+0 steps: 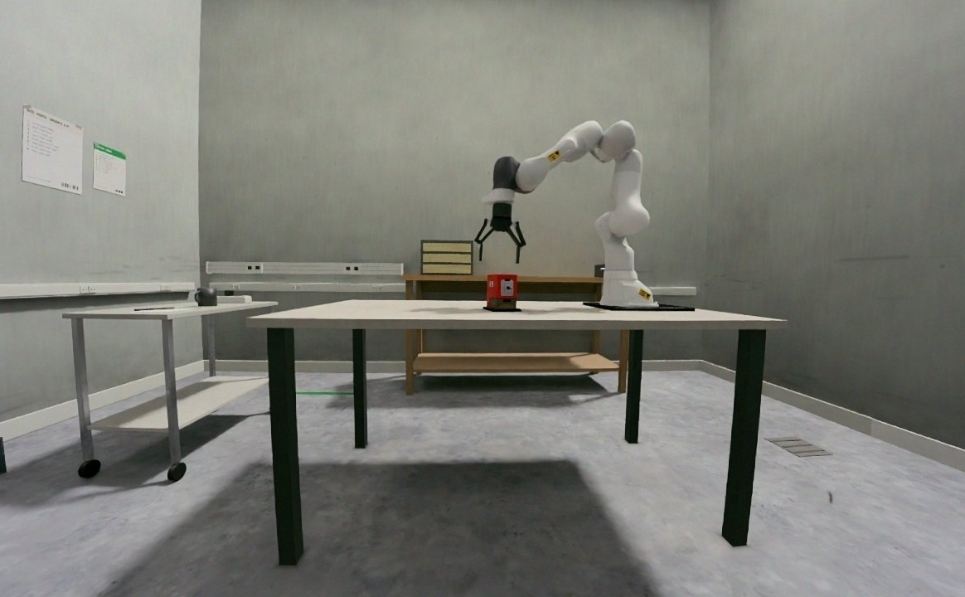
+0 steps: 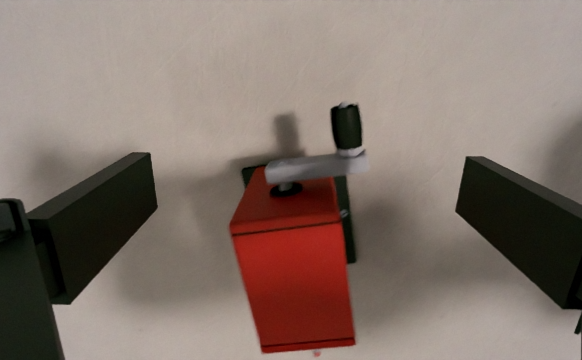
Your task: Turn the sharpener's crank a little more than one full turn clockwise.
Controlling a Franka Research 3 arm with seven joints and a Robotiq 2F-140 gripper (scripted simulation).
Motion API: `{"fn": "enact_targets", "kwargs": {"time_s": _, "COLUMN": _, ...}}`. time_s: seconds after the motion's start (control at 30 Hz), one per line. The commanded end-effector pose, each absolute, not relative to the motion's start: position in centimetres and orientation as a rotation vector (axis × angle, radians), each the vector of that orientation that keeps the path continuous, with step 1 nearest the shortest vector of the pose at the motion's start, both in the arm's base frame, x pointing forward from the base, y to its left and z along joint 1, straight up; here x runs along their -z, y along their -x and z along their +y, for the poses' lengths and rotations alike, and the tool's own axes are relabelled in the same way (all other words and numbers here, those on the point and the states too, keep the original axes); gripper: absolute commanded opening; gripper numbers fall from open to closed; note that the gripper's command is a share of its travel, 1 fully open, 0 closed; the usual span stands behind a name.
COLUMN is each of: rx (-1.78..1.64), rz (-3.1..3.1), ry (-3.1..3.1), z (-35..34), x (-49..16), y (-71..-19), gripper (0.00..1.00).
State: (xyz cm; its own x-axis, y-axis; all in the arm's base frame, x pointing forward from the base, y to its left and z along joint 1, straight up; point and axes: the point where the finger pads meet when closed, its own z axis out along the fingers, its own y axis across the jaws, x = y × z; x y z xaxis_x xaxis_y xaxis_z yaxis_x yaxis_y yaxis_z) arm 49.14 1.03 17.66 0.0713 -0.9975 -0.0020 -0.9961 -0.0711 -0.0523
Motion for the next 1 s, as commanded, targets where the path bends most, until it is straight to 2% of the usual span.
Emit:
{"fn": "enact_targets", "kwargs": {"time_s": 0.0, "rx": 0.011, "rz": 1.944, "ry": 2.46, "z": -0.72, "x": -17.61, "y": -47.36, "gripper": 1.0}}
{"fn": "enact_targets", "kwargs": {"time_s": 0.97, "rx": 0.004, "rz": 1.93, "ry": 2.481, "z": -1.3, "x": -17.62, "y": -46.91, "gripper": 1.0}}
